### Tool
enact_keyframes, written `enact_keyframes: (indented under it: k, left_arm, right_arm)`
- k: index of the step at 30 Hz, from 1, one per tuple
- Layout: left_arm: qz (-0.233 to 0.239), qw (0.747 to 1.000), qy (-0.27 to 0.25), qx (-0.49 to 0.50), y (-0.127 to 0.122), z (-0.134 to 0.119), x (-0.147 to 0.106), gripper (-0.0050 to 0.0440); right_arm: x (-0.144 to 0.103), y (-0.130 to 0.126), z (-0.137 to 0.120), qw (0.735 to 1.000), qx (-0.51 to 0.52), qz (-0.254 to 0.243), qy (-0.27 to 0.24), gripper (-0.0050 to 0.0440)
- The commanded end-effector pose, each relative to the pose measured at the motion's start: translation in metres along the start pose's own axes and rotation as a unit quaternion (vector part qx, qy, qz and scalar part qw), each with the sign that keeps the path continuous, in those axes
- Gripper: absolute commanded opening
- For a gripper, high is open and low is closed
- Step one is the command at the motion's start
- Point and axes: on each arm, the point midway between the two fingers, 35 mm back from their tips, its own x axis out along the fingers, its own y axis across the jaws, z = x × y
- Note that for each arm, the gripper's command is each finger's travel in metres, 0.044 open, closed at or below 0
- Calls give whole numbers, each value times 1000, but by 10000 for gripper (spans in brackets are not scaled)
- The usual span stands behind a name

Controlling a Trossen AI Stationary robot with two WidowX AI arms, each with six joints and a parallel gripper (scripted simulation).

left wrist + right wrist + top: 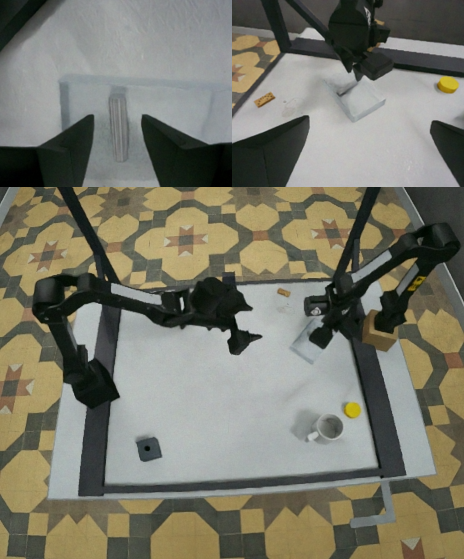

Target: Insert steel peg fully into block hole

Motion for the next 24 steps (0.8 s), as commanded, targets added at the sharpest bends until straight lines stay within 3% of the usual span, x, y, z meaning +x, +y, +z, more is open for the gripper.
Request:
enact_keyframes:
  k: [1,24]
  left_arm:
    - [-6,999,-2,-36,-3,-1,1,180]
    - [-3,999,-3,-34,0,1,22,180]
  right_arm:
    - [-7,0,18,1000,-2,1,-20,440]
    - [-6,0,13,1000,-1,0,-15,440]
